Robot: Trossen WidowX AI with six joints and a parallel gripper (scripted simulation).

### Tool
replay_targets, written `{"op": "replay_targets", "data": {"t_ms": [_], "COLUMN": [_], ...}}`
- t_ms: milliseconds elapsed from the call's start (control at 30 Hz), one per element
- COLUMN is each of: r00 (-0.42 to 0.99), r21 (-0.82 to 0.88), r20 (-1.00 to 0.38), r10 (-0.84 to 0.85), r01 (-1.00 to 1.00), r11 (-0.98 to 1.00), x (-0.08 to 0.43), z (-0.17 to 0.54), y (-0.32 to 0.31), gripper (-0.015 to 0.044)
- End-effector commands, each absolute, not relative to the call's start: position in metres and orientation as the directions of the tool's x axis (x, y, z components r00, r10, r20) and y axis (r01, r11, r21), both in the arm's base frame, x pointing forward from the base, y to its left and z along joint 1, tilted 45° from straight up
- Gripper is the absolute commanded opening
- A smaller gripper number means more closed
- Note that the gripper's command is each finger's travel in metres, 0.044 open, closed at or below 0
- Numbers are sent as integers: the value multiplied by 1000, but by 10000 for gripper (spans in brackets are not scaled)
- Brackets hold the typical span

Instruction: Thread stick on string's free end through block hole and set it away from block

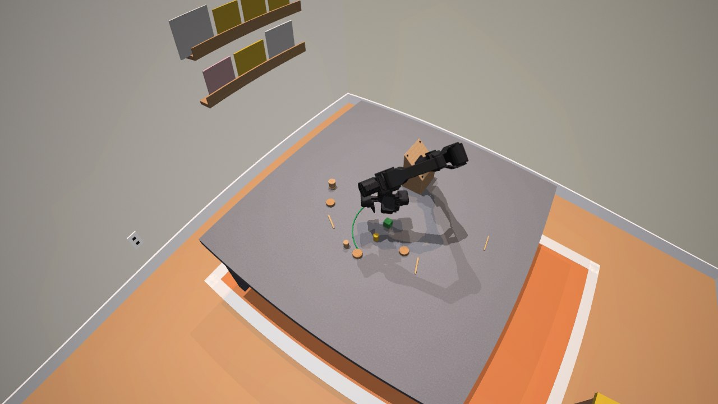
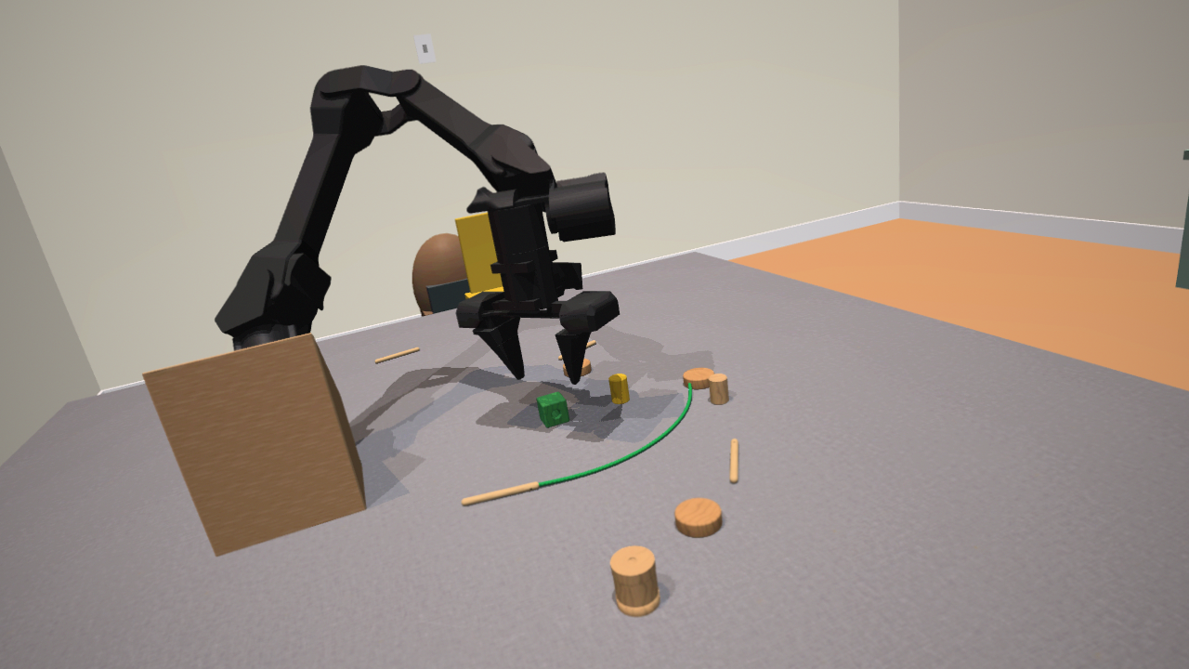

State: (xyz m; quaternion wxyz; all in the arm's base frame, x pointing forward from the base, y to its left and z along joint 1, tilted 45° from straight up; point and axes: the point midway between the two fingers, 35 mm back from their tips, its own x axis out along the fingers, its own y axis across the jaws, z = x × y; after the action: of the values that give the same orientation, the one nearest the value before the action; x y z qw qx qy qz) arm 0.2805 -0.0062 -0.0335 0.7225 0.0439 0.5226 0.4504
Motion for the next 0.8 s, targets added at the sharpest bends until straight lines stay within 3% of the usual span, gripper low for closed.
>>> {"op": "replay_targets", "data": {"t_ms": [0,100,367,567,767], "r00": [43,43,43,42,41], "r21": [678,622,400,162,-100], "r20": [-724,-725,-725,-725,-724], "r10": [689,688,687,688,689], "r01": [232,472,839,980,981], "r11": [698,625,369,111,-164], "x": [269,265,257,250,243], "z": [-55,-62,-71,-79,-87], "y": [-27,-34,-44,-51,-58], "gripper": [440,440,440,440,440]}}
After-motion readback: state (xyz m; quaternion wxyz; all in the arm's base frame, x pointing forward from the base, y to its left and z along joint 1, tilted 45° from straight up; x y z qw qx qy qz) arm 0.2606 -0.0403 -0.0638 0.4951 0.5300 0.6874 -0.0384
